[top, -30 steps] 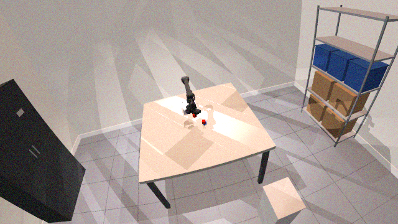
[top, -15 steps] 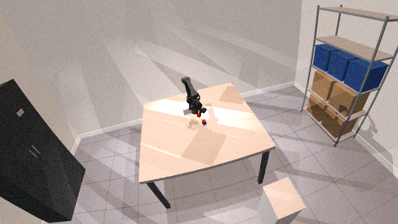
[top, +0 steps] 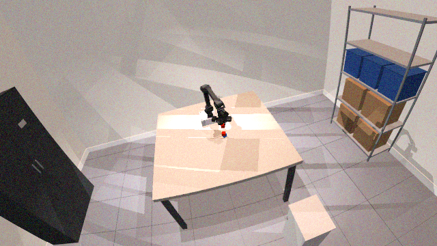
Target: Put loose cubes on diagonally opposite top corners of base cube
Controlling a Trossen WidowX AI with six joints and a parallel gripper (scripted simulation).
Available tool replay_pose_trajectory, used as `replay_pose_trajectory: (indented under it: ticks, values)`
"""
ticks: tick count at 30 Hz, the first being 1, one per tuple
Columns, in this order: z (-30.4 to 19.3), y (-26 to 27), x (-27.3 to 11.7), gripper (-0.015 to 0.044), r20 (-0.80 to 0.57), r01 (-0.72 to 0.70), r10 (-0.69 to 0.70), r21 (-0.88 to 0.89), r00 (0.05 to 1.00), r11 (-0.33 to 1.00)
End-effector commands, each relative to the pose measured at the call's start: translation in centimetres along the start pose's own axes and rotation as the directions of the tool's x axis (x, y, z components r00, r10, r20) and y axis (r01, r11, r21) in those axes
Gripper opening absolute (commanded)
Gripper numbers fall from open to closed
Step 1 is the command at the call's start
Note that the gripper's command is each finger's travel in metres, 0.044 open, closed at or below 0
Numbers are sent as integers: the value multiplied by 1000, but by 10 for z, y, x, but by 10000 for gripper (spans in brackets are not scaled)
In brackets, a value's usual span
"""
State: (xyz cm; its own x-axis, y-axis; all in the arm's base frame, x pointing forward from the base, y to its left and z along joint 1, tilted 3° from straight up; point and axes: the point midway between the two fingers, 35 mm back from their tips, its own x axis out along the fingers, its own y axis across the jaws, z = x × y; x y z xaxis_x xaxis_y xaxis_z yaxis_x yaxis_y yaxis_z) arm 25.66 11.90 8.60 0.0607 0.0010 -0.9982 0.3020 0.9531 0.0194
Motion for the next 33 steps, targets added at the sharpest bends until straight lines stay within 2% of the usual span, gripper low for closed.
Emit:
replay_pose_trajectory:
  ticks: [1,12,26,33]
  values:
    - [0,4,0,105,7,0,0,-32,1000,999]
    - [-1,4,29,105,7,0,0,-35,1000,999]
    - [-1,4,31,105,7,0,0,-35,1000,999]
    - [0,5,48,105,7,0,0,-34,1000,999]
